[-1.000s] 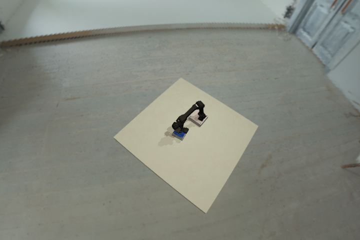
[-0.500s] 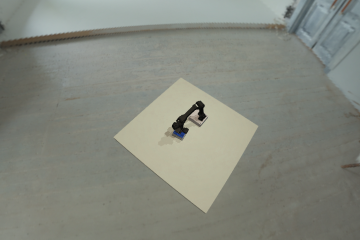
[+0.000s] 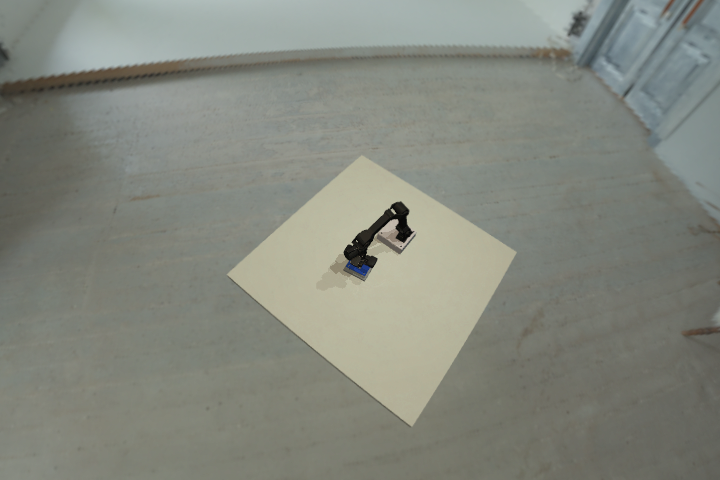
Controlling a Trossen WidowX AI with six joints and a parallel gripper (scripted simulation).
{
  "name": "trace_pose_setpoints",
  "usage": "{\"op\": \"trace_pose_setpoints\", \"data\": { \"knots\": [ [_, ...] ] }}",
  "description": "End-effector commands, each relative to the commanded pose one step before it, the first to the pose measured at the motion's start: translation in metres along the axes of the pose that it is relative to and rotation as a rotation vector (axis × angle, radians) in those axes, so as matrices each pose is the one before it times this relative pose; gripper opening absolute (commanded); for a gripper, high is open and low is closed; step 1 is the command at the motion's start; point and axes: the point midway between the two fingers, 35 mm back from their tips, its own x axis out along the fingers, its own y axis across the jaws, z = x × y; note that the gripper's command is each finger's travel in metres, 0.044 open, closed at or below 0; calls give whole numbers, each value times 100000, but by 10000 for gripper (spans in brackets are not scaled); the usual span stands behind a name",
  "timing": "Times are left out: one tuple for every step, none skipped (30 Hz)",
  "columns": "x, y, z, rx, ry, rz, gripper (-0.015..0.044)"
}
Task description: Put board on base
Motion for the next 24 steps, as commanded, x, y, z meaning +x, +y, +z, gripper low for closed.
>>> {"op": "trace_pose_setpoints", "data": {
  "knots": [
    [219,3,-15,435,205,92,0],
    [39,3,-3,-21,0,0,0],
    [37,5,-9,-21,1,1,0],
    [35,8,-14,-23,1,1,0],
    [32,10,-19,-23,2,1,0],
    [28,12,-22,-23,2,1,0],
    [25,13,-24,-22,2,1,0],
    [24,13,-25,-22,2,1,0],
    [26,13,-25,-21,2,1,0],
    [28,11,-23,-18,2,1,0],
    [-200,-105,213,-261,-448,-206,26],
    [0,0,0,0,0,0,53],
    [0,0,0,0,0,0,79],
    [0,0,0,0,0,0,105],
    [0,0,0,0,0,0,131],
    [0,0,0,0,0,0,157],
    [0,0,0,0,0,0,184],
    [0,0,0,0,0,0,210],
    [0,0,0,0,0,0,236],
    [0,0,0,0,0,0,263],
    [0,0,0,0,0,0,289],
    [0,0,0,0,0,0,315],
    [0,0,0,0,0,0,341],
    [0,0,0,0,0,0,368]
  ]
}}
